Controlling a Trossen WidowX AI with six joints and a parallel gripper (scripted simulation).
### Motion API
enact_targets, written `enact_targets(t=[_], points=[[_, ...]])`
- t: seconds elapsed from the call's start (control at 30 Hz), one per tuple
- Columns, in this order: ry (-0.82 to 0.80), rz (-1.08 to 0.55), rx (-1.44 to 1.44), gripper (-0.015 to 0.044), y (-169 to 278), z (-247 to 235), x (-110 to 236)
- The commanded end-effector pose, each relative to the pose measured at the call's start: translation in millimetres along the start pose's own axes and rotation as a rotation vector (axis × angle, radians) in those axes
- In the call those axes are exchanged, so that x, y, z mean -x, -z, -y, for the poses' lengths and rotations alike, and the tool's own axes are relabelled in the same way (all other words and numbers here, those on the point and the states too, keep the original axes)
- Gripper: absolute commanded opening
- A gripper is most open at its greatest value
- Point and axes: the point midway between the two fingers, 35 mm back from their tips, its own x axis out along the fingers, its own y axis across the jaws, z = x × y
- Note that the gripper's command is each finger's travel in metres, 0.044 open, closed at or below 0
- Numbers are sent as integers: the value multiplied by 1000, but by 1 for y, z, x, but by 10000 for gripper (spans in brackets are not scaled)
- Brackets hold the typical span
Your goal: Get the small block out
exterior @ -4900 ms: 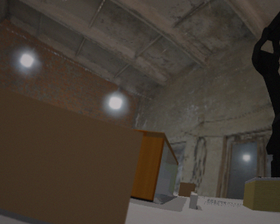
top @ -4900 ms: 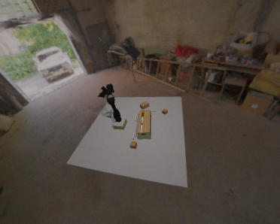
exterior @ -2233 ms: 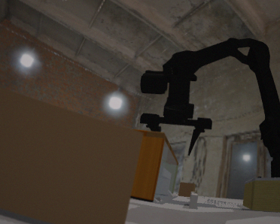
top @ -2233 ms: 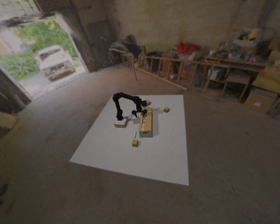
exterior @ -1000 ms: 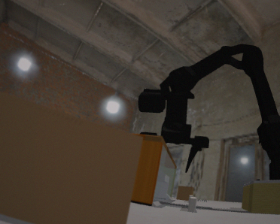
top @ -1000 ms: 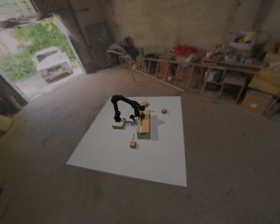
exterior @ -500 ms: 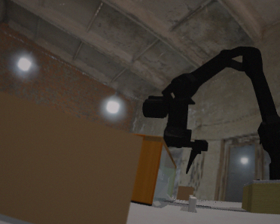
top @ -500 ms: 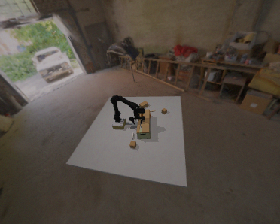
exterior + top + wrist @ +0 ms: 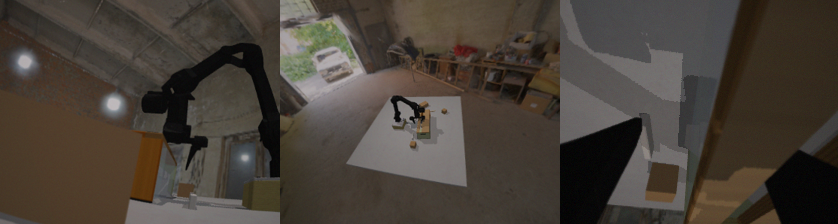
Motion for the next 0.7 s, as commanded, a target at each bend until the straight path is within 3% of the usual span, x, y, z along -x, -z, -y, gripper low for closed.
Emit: enact_targets(t=[0.0,0.67], points=[[0,0,1,400,3,0,-1],[0,0,1,400,6,0,-2]])
